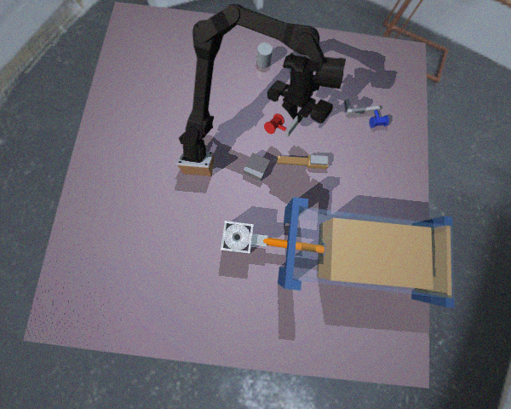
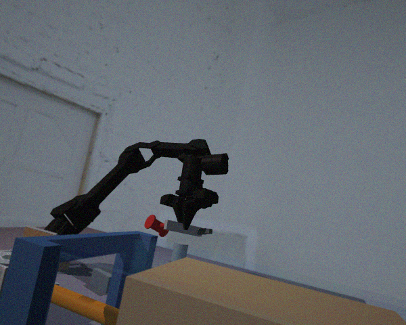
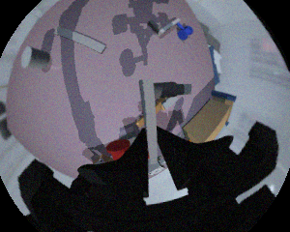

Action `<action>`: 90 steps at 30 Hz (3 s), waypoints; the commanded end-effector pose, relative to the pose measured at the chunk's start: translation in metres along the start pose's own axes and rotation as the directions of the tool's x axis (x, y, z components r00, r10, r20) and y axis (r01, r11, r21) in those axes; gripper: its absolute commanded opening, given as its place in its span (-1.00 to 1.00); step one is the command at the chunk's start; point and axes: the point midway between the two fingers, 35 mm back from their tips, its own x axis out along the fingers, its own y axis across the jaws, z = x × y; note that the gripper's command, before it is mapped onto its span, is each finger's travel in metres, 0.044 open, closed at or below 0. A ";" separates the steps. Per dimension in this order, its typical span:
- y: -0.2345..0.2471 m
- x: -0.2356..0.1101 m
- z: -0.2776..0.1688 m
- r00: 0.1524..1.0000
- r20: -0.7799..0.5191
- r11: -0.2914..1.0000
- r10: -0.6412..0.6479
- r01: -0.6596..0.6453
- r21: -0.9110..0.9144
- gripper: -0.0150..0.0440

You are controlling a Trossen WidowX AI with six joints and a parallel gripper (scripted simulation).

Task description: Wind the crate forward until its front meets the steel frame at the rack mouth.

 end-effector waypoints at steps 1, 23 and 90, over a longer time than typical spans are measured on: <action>-0.007 -0.001 -0.010 1.000 -0.010 0.993 -0.012 0.013 0.114 -0.49; -0.039 0.001 -0.067 0.998 -0.050 0.616 -0.024 0.055 0.786 -0.49; -0.048 0.023 -0.284 0.999 -0.011 -0.790 0.047 0.031 -0.613 -0.49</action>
